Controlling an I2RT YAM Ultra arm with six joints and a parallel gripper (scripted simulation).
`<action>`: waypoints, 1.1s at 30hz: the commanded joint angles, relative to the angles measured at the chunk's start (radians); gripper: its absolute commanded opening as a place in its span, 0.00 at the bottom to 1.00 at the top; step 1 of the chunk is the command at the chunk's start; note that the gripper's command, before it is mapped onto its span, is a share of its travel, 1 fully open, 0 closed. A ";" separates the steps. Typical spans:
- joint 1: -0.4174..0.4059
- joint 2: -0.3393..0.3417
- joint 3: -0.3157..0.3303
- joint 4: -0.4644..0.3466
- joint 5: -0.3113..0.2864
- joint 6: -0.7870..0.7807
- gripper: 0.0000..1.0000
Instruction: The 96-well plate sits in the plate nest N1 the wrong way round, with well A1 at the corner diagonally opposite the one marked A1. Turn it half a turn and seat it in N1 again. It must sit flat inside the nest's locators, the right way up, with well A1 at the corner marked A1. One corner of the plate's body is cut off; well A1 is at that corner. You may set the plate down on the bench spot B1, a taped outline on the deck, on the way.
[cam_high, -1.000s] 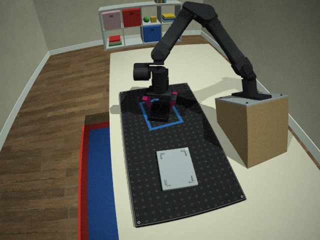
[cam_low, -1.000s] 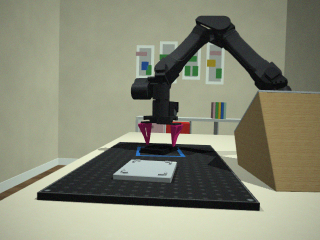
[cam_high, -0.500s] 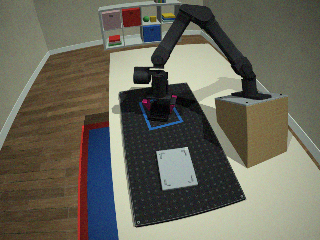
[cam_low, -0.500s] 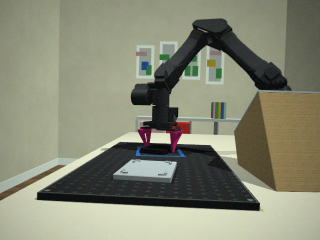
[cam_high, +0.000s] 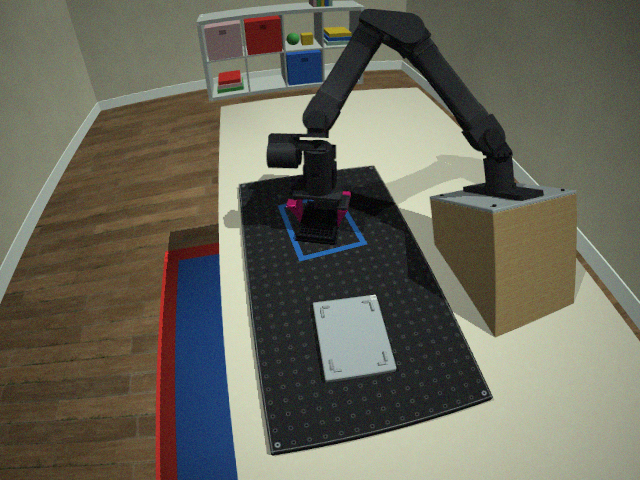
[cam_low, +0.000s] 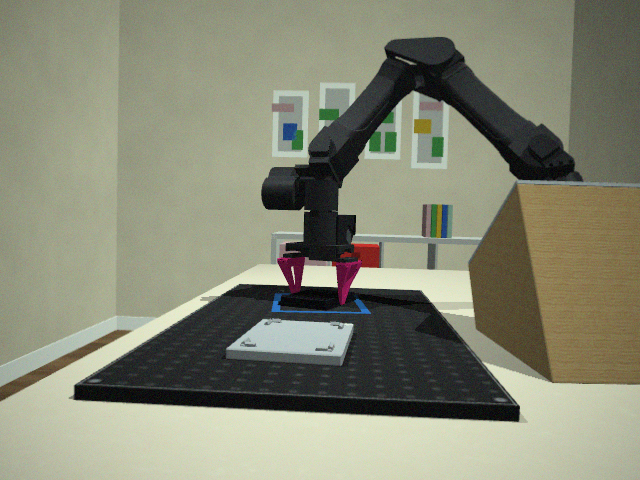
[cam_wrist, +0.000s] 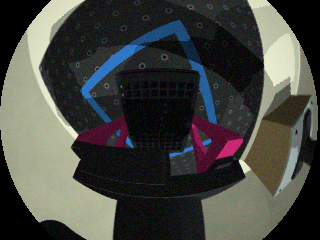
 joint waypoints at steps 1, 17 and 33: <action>0.006 -0.007 0.002 0.000 0.001 0.000 0.00; 0.006 -0.007 0.002 0.000 0.001 0.000 0.00; 0.012 -0.018 0.004 -0.017 0.002 0.007 0.00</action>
